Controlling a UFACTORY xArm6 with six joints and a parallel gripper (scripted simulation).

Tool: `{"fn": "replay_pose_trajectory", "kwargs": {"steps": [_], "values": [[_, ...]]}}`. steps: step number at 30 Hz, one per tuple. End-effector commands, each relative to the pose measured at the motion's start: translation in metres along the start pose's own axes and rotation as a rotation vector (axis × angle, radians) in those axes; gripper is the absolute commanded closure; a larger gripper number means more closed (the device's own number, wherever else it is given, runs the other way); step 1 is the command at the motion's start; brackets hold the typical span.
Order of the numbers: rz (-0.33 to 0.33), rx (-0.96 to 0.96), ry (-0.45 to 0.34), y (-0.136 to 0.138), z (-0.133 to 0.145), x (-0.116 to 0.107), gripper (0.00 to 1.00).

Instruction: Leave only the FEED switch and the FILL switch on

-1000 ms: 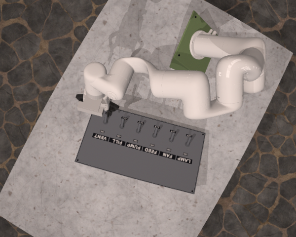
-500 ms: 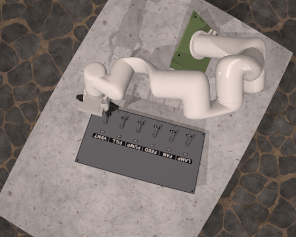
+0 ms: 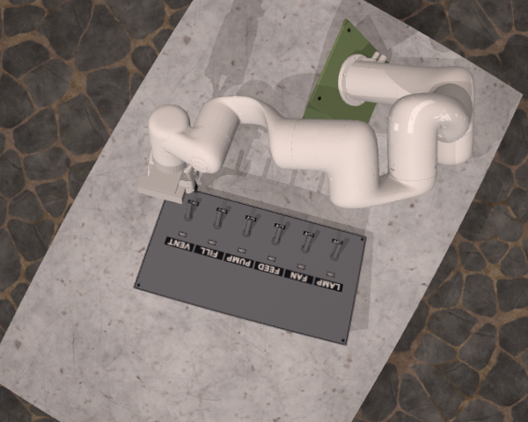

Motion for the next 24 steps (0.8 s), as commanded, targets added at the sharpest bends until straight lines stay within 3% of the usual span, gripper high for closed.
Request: {"fn": "replay_pose_trajectory", "kwargs": {"steps": [1,13,19,24], "values": [[0.003,-0.003,0.003,0.0,-0.002,-0.019,1.0],[0.003,-0.003,0.003,0.0,-0.002,-0.053,1.0],[0.003,-0.003,0.003,0.0,-0.001,-0.055,1.0],[0.002,-0.003,0.004,-0.018,0.01,-0.057,1.0]]}}
Point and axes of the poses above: the point where the finger pads meet when closed, its own x axis out along the fingers, its own y axis across the jaws, z = x × y, the point moved 3 cm from there along -x, back along the fingers, and after that the axes turned 9 degrees about x, right-handed, at the moved point
